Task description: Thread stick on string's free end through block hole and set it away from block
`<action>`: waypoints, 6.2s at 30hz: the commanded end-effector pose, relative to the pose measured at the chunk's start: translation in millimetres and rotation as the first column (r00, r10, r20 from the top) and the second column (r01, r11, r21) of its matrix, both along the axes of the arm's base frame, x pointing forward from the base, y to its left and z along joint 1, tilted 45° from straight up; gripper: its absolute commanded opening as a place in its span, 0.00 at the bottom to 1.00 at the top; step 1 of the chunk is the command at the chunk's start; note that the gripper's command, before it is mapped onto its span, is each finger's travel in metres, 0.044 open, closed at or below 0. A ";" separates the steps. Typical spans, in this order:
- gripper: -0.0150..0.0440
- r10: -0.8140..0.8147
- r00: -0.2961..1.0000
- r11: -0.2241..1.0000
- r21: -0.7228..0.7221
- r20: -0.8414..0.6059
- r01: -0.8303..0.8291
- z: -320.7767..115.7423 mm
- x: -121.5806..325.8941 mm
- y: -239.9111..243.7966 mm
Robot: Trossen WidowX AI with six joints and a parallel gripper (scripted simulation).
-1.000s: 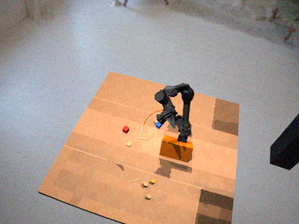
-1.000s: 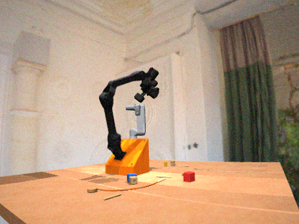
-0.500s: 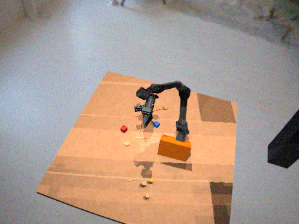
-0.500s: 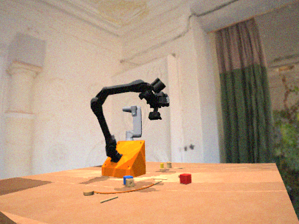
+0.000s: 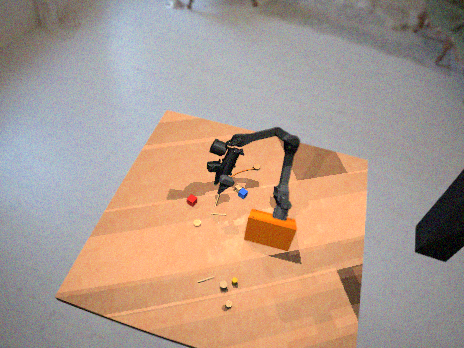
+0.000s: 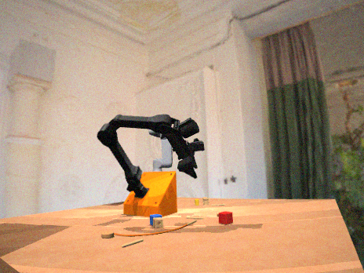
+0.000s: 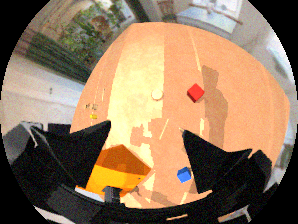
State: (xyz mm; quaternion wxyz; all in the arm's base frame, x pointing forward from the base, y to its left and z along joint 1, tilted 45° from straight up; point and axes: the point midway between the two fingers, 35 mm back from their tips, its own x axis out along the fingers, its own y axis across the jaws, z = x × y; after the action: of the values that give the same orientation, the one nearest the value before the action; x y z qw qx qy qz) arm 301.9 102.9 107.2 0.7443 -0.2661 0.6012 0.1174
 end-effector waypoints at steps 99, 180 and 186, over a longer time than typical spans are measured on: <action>0.25 -0.735 0.514 0.494 -0.171 0.442 0.853 28.9 -110.9 -227.0; 0.25 -0.739 0.513 0.494 -0.167 0.436 0.853 -42.7 -73.3 -219.2; 0.25 -0.738 0.514 0.494 -0.168 0.438 0.853 -48.8 -69.6 -212.2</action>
State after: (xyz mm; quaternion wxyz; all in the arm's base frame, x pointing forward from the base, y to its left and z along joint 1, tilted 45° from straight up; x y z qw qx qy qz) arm 229.7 -112.4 60.6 0.7311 -0.1006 0.5445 -0.3987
